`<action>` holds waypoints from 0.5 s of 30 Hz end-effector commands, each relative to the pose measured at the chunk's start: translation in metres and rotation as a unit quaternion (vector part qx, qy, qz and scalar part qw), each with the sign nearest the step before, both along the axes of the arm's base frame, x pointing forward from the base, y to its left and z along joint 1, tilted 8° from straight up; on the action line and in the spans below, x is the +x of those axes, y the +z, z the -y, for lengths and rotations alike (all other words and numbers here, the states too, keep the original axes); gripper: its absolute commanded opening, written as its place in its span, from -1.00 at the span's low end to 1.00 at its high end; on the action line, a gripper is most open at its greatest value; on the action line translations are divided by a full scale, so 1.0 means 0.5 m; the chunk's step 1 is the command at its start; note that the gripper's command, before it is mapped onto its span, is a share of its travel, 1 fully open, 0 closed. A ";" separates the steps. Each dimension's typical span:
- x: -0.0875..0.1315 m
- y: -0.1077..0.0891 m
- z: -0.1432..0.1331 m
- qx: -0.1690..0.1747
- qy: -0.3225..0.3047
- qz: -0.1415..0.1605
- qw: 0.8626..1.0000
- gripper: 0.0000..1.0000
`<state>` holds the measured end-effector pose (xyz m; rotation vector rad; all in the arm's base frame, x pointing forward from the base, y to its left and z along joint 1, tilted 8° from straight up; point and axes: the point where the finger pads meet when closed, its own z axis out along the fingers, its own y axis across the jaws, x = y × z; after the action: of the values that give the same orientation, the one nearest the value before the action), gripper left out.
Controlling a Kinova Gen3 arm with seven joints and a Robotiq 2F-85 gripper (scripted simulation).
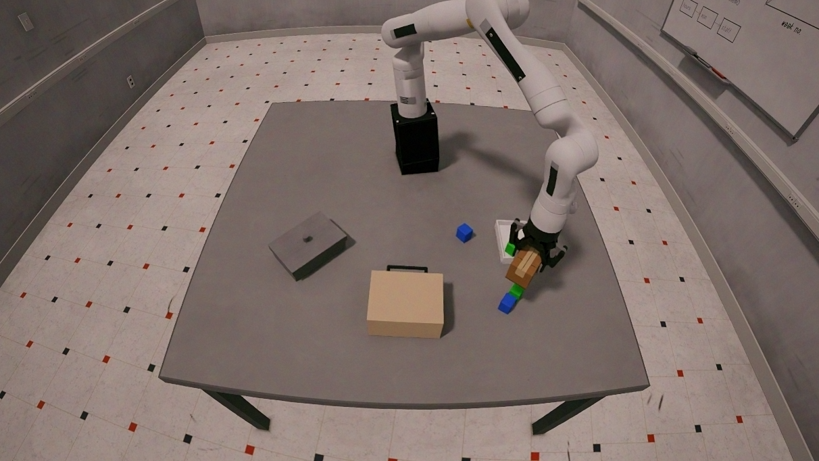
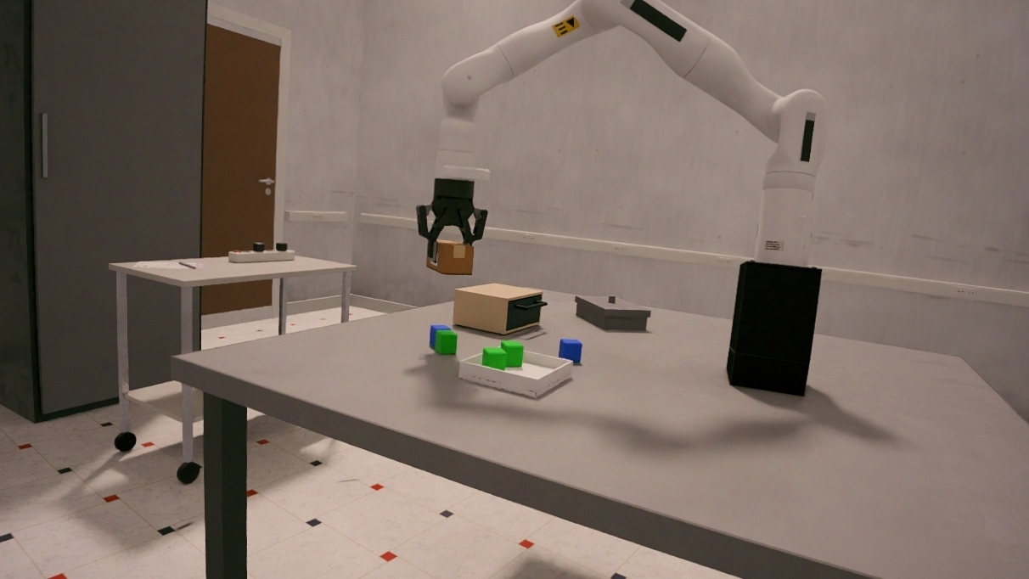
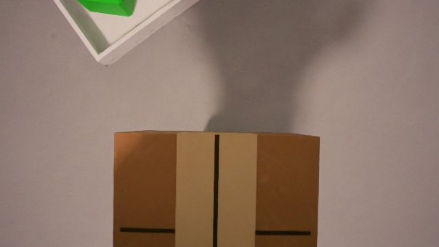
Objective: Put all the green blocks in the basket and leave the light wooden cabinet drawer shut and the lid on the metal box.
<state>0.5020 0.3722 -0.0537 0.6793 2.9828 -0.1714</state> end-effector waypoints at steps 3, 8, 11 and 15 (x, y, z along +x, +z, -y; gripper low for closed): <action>0.001 0.003 -0.001 0.001 0.001 0.001 1.000 0.33; 0.001 0.004 0.002 0.001 0.008 0.001 1.000 0.33; 0.000 0.004 0.003 0.001 0.011 0.000 1.000 0.33; -0.001 0.007 0.010 0.002 0.026 -0.001 1.000 0.33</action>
<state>0.5014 0.3686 -0.0525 0.6313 2.9939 -0.1684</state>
